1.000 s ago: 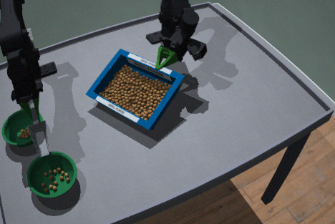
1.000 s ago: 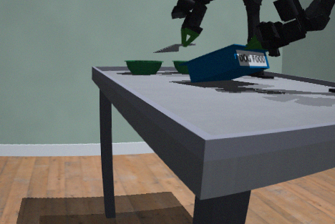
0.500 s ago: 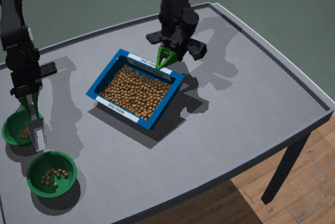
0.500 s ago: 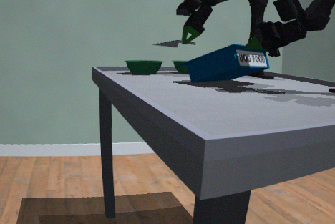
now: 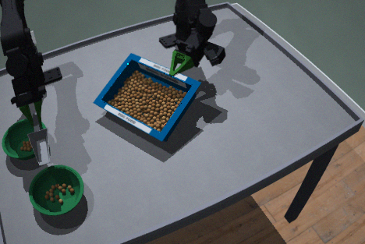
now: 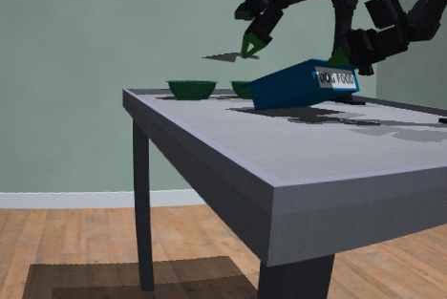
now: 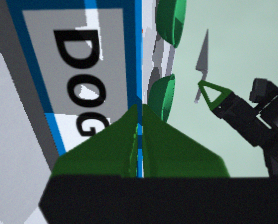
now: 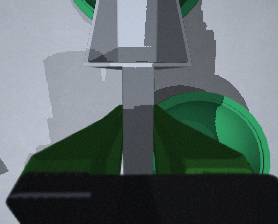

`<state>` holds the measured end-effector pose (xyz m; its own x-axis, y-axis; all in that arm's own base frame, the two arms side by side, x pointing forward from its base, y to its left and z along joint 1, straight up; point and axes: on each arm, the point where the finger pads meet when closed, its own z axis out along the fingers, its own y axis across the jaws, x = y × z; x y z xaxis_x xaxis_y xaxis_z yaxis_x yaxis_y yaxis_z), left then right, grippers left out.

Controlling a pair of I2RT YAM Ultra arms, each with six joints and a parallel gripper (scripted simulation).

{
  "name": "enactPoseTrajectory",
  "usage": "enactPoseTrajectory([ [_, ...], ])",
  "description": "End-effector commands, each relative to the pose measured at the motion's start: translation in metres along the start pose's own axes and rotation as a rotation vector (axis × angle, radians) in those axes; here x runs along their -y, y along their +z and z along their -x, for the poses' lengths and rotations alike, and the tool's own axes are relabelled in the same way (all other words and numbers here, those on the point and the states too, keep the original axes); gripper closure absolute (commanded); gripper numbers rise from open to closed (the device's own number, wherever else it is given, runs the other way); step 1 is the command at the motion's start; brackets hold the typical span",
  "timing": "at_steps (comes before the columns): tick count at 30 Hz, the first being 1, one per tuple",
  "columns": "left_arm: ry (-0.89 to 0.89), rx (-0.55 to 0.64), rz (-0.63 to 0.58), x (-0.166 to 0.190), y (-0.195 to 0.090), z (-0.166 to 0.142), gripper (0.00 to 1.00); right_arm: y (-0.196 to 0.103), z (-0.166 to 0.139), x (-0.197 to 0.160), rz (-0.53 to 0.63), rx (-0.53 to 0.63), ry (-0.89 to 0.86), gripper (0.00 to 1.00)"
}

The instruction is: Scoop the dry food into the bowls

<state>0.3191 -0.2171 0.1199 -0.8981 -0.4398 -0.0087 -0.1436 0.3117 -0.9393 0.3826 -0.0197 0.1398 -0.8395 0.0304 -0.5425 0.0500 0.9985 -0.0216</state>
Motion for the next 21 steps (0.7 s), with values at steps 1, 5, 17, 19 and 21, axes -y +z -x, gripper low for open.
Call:
enactPoseTrajectory([
  [1,0.145,0.018,-0.102,0.046,-0.004,0.006,1.0,0.005,0.003,-0.005,0.005,0.024,-0.01,1.0],
  [5,0.138,0.04,-0.104,0.044,-0.008,0.014,1.0,-0.012,0.023,-0.002,0.002,0.089,-0.004,1.0],
  [17,0.077,0.017,-0.067,0.009,-0.002,0.008,1.0,-0.012,0.023,-0.002,0.002,0.09,-0.004,1.0],
  [19,0.081,0.018,-0.075,0.01,-0.004,0.007,1.0,-0.012,0.023,-0.002,0.002,0.09,-0.004,1.0],
  [21,0.066,0.013,-0.066,0.003,-0.002,0.007,1.0,-0.012,0.023,-0.002,0.002,0.09,-0.004,1.0],
])
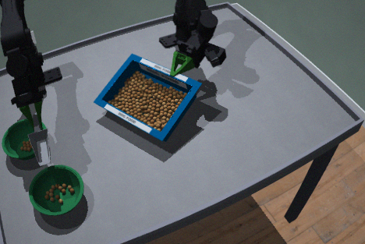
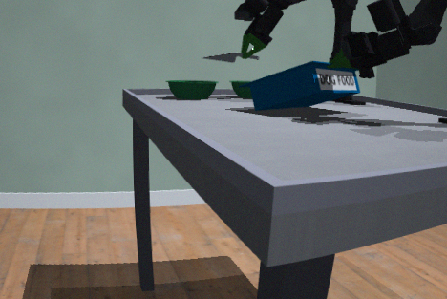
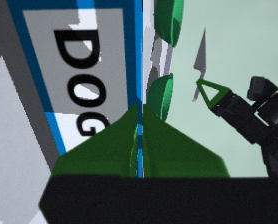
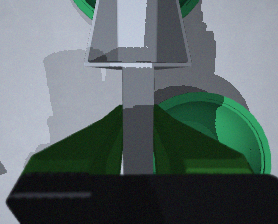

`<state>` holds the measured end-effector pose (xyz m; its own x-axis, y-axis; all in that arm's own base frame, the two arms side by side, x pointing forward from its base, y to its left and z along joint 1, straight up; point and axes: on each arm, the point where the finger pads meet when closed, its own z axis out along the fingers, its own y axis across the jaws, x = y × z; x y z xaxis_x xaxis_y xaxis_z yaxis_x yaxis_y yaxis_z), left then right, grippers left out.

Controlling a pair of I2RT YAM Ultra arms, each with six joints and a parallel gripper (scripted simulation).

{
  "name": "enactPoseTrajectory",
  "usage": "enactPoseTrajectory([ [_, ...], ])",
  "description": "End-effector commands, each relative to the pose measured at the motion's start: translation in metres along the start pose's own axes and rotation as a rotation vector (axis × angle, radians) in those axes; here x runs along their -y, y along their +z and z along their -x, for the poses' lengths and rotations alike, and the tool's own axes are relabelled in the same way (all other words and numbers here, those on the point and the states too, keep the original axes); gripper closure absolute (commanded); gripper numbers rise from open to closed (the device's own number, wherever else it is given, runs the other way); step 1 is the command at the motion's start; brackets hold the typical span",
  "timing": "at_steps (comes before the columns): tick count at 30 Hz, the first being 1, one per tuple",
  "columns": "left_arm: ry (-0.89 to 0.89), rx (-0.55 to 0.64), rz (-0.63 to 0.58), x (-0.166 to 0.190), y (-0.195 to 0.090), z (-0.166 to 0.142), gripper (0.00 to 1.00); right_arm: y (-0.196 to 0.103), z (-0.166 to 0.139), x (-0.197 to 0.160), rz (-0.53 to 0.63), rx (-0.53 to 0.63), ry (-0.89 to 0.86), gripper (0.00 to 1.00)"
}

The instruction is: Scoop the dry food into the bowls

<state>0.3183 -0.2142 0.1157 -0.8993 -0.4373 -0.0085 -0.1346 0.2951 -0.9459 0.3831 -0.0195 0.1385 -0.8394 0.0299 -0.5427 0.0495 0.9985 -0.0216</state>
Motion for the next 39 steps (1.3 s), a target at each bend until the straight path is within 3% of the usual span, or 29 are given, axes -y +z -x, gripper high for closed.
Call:
enactPoseTrajectory([
  [1,0.065,0.016,-0.048,0.007,-0.002,0.005,1.0,-0.014,0.024,-0.002,0.001,0.09,-0.003,1.0],
  [8,0.094,0.012,-0.08,0.019,0.0,0.005,1.0,-0.014,0.024,-0.002,0.001,0.09,-0.003,1.0],
  [11,0.06,0.016,-0.06,0.002,-0.004,0.002,1.0,-0.014,0.024,-0.002,0.001,0.09,-0.003,1.0],
  [24,0.057,0.014,-0.074,-0.003,-0.004,0.0,1.0,-0.014,0.024,-0.002,0.001,0.09,-0.003,1.0],
  [28,0.089,0.033,-0.11,0.013,-0.003,0.014,1.0,-0.014,0.024,-0.002,0.001,0.09,-0.003,1.0],
  [31,0.044,0.029,-0.075,-0.01,-0.005,0.004,1.0,-0.014,0.024,-0.002,0.001,0.09,-0.003,1.0],
  [39,0.051,0.033,-0.095,-0.009,-0.006,0.005,1.0,-0.014,0.024,-0.002,0.001,0.09,-0.003,1.0],
])
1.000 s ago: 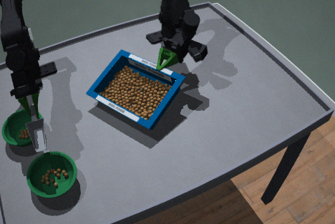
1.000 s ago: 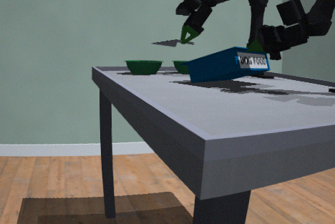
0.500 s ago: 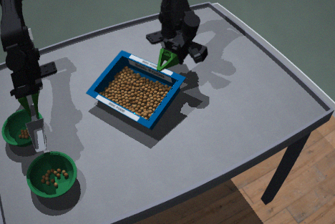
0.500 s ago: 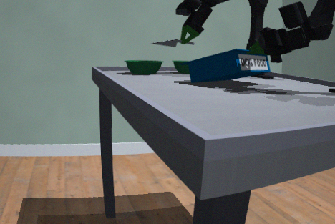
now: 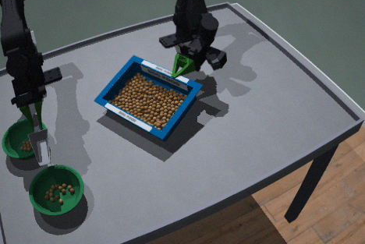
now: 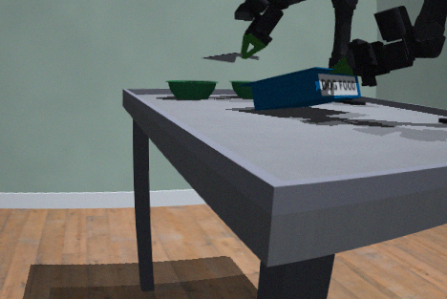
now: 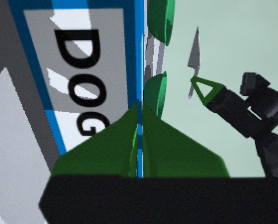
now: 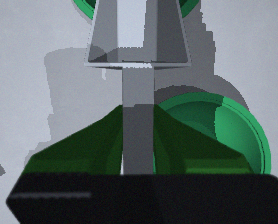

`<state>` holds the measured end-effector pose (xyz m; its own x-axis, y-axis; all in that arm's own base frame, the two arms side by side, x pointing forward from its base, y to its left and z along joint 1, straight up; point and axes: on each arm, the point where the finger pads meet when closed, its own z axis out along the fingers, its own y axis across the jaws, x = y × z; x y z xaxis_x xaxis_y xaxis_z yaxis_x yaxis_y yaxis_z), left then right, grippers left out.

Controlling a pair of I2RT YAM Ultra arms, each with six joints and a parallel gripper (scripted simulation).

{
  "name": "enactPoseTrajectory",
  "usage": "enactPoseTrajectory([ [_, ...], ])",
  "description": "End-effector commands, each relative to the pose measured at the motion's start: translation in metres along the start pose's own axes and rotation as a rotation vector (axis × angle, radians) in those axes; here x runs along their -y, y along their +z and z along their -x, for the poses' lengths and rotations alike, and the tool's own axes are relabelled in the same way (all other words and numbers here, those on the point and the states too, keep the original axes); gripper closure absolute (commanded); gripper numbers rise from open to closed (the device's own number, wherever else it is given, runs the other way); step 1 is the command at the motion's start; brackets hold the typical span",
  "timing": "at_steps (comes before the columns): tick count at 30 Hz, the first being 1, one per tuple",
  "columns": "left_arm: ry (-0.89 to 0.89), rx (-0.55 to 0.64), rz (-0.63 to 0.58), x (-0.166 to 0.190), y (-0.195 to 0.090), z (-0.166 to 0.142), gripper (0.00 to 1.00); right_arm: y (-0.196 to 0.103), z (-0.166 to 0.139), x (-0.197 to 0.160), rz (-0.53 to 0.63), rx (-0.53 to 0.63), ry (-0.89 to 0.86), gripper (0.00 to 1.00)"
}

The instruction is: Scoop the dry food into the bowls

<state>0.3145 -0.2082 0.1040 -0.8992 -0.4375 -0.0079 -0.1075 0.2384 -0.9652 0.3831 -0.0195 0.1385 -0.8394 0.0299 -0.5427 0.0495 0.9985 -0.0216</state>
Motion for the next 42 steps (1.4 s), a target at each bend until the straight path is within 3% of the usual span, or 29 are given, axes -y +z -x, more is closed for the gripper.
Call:
enactPoseTrajectory([
  [1,0.052,0.031,-0.029,0.004,-0.003,0.006,1.0,-0.014,0.024,-0.002,0.001,0.09,-0.003,1.0],
  [5,0.079,0.036,-0.058,0.017,0.0,0.016,1.0,-0.014,0.024,-0.002,0.001,0.09,-0.003,1.0],
  [10,0.029,0.026,-0.023,-0.005,-0.004,0.004,1.0,-0.014,0.024,-0.002,0.001,0.09,-0.003,1.0],
  [19,0.027,0.027,-0.032,-0.007,-0.004,0.005,1.0,-0.014,0.024,-0.002,0.001,0.09,-0.003,1.0],
  [20,0.069,0.024,-0.065,0.01,-0.001,0.007,1.0,-0.014,0.024,-0.002,0.001,0.09,-0.003,1.0],
  [25,0.038,0.032,-0.049,-0.003,-0.003,0.009,1.0,-0.014,0.024,-0.002,0.001,0.09,-0.003,1.0],
  [26,0.059,0.023,-0.063,0.005,-0.001,0.006,0.74,-0.014,0.024,-0.002,0.001,0.09,-0.003,1.0],
  [42,0.08,-0.002,-0.088,0.016,0.002,0.004,0.74,-0.014,0.024,-0.002,0.001,0.09,-0.003,1.0],
])
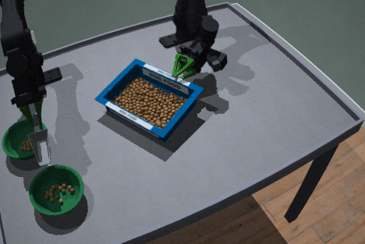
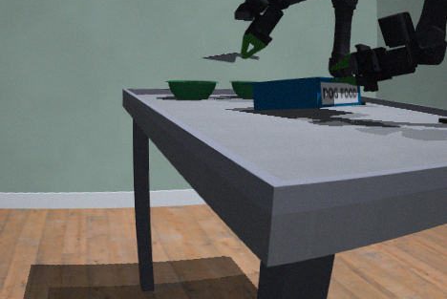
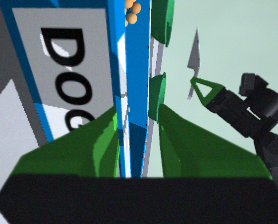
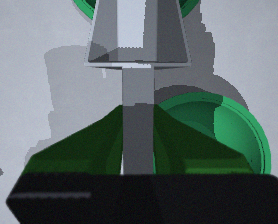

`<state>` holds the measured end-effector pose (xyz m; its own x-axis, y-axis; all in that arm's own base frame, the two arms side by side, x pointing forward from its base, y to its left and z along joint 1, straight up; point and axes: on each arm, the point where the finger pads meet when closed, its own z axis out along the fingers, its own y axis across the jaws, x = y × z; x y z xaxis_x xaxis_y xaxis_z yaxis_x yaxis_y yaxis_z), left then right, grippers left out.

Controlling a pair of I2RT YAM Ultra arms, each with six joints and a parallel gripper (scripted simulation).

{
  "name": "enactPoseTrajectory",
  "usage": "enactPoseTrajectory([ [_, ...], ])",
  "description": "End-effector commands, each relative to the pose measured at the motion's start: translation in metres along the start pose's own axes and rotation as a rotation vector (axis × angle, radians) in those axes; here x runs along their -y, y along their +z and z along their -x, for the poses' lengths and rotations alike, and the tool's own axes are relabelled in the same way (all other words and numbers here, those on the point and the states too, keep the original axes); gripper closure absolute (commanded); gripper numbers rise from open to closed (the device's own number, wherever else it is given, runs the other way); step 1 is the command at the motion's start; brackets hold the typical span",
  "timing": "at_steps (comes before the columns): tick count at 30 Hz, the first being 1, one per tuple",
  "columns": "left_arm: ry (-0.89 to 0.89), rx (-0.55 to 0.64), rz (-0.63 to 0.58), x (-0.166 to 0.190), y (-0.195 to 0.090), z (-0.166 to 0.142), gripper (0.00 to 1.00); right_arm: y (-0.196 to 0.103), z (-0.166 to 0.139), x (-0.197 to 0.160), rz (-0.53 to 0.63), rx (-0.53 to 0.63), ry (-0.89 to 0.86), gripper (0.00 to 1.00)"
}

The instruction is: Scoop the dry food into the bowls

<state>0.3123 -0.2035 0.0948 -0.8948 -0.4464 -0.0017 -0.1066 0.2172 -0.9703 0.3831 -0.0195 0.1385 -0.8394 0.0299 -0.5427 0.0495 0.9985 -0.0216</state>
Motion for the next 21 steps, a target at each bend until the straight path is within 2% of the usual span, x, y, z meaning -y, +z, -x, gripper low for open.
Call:
enactPoseTrajectory([
  [1,0.055,0.0,-0.045,0.013,0.004,0.009,0.74,-0.014,0.024,-0.002,0.001,0.09,-0.003,1.0],
  [3,0.067,0.007,-0.054,0.016,0.001,0.01,0.74,-0.014,0.024,-0.002,0.001,0.09,-0.003,1.0],
  [4,0.047,-0.002,-0.038,0.006,-0.002,0.002,0.74,-0.014,0.024,-0.002,0.001,0.09,-0.003,1.0],
  [8,0.036,-0.002,-0.03,-0.002,-0.004,0.001,0.74,-0.014,0.024,-0.002,0.001,0.09,-0.003,1.0],
  [12,0.07,-0.003,-0.056,0.01,0.0,0.005,0.74,-0.014,0.024,-0.002,0.001,0.09,-0.003,1.0],
  [13,0.055,0.006,-0.046,0.004,0.001,0.011,0.74,-0.014,0.024,-0.002,0.001,0.09,-0.003,1.0],
  [15,0.029,-0.004,-0.027,-0.009,-0.004,0.0,0.74,-0.014,0.024,-0.002,0.001,0.09,-0.003,1.0],
  [21,0.035,-0.002,-0.035,-0.01,-0.004,0.004,0.74,-0.014,0.024,-0.002,0.001,0.09,-0.003,1.0],
])
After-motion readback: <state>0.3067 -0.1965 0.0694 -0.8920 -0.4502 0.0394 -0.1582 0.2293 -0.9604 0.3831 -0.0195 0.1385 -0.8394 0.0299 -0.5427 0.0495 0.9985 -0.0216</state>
